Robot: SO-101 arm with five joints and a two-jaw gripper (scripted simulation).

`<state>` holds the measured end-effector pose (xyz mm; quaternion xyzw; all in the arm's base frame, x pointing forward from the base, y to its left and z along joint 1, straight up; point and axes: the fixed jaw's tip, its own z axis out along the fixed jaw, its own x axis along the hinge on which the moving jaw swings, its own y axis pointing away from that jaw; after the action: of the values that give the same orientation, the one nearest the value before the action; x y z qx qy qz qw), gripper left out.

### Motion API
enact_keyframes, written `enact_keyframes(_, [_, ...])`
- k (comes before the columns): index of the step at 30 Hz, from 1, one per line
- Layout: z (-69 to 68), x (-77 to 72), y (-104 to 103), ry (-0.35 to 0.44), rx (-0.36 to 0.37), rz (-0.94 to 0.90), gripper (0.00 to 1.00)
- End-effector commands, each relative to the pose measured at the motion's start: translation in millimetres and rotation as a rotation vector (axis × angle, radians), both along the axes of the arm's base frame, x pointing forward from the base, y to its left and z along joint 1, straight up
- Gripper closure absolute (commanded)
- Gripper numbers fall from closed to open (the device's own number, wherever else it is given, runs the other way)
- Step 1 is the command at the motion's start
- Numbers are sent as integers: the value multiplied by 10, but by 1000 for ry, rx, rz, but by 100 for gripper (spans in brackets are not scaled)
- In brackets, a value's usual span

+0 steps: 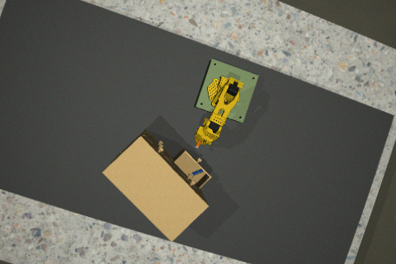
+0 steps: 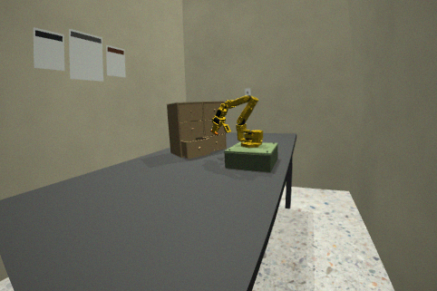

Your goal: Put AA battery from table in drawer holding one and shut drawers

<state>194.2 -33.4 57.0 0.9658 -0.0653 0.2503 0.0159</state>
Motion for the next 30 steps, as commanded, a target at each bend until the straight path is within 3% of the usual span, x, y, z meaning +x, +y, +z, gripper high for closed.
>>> enact_keyframes(1, [34,104,-30,-18,-2,-6,100])
enact_keyframes(8, [26,250,-51,-18,-2,-7,100])
enact_keyframes(30, [26,250,-51,-17,-2,-7,100])
